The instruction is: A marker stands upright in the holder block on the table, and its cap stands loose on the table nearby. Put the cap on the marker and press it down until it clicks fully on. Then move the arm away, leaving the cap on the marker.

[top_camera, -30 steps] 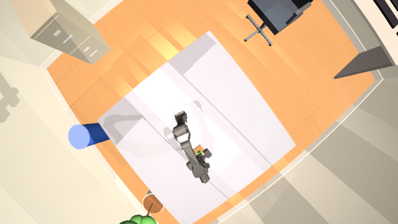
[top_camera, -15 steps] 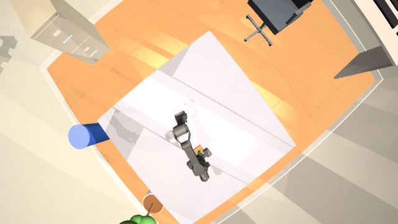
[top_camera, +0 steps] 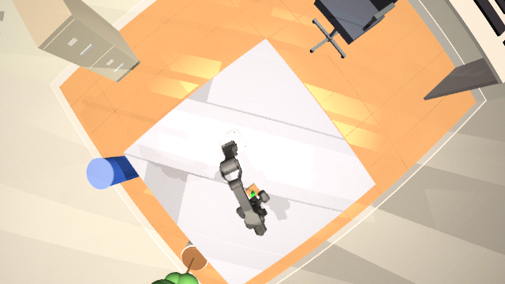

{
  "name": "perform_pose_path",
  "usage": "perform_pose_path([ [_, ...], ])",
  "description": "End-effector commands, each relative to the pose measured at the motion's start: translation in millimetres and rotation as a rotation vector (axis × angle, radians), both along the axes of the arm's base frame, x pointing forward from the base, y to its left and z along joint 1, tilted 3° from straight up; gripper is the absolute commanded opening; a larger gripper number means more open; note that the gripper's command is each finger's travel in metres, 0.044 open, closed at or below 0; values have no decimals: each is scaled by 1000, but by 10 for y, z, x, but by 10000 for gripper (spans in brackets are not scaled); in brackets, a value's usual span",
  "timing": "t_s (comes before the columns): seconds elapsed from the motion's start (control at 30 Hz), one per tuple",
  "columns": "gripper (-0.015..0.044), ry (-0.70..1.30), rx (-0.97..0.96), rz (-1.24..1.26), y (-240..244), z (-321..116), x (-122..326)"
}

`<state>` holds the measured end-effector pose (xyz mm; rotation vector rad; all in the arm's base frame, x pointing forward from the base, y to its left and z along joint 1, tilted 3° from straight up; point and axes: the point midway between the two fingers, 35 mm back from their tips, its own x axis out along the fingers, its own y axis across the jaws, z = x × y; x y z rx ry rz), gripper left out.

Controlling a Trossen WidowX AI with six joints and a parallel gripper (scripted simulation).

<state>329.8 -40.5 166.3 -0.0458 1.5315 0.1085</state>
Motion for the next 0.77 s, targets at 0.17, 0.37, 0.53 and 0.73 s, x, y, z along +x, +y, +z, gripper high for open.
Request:
perform_pose_path([
  [0.17, 26, -14, -1, -2, -19, 474, -35],
  [0.37, 184, -14, -1, -2, -19, 474, -35],
  [0.53, 315, -14, -1, -2, -19, 474, -35],
  [0.73, 440, -14, -1, -2, -19, 474, -35],
])
